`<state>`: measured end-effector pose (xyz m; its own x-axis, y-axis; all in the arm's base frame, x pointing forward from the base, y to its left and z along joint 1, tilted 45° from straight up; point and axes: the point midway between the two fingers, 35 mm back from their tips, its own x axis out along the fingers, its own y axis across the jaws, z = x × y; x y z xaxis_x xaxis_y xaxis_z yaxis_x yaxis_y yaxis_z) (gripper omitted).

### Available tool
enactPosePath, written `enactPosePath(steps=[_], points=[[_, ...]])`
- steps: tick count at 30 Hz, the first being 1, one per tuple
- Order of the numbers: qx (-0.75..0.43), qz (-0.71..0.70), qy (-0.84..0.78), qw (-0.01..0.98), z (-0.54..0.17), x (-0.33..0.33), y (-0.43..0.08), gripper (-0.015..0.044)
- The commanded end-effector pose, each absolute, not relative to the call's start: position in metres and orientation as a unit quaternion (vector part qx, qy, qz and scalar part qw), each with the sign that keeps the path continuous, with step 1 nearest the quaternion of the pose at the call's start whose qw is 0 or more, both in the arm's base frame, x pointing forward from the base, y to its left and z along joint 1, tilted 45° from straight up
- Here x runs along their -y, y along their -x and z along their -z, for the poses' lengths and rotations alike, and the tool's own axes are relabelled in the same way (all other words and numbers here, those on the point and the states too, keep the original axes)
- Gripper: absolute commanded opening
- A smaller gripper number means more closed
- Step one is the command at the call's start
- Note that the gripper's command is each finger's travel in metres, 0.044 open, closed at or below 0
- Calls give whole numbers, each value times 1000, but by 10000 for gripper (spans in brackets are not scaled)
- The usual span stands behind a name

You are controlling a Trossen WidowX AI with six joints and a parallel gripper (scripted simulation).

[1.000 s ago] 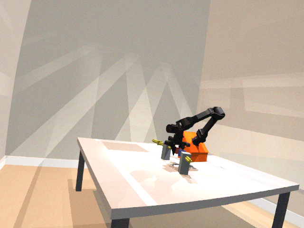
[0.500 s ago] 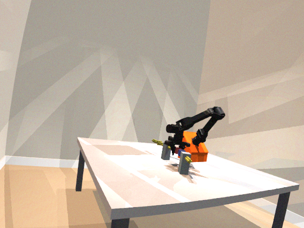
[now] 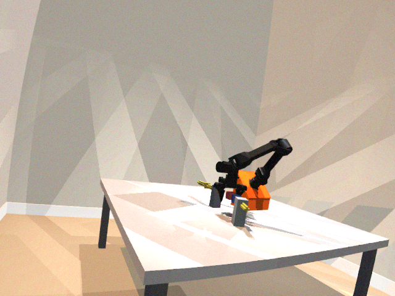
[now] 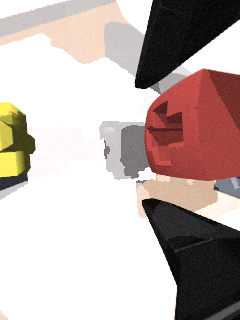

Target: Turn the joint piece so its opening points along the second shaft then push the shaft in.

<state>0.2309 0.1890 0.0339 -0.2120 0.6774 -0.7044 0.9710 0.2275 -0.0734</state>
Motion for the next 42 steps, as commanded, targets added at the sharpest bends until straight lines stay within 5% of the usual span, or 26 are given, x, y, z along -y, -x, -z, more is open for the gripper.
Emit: enactPosePath(steps=[1, 12, 42], points=[[-732, 264, -563, 278, -34, -189, -231, 440], [-740, 246, -563, 275, -54, -168, -238, 440], [-765, -134, -348, 525, -112, -110, -264, 440]])
